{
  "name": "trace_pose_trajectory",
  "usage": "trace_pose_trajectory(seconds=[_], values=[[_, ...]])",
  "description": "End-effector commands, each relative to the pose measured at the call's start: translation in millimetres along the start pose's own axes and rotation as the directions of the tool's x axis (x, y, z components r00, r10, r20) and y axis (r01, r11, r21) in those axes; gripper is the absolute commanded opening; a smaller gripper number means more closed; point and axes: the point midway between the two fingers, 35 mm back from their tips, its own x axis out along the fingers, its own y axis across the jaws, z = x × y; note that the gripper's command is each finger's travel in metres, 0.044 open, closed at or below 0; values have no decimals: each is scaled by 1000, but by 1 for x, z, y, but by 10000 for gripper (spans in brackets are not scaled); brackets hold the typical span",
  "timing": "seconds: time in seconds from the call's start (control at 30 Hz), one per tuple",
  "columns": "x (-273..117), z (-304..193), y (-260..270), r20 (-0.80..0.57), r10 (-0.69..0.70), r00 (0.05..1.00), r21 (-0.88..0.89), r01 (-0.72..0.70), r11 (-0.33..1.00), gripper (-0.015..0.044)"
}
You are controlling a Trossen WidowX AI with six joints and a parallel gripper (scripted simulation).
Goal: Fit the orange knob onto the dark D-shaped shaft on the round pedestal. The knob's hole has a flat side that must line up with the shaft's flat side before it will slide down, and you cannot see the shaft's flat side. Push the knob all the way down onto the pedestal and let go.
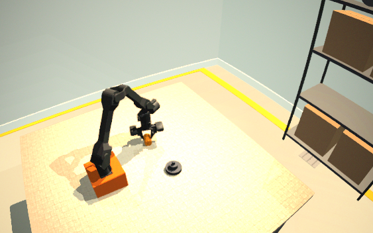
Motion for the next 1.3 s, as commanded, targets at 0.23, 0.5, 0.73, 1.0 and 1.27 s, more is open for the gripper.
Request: trace_pose_trajectory(seconds=[0.23,0.5,0.73,1.0,1.27], values=[[-8,-10,0,192,0,981,-2,0,1000,179],[-11,-18,-1,324,0,946,-1,0,1000,179],[-14,-26,-1,434,0,901,-1,1,1000,179],[-16,-35,-1,552,-1,834,-1,1,1000,179],[-16,-44,-1,660,-1,751,0,1,1000,179]])
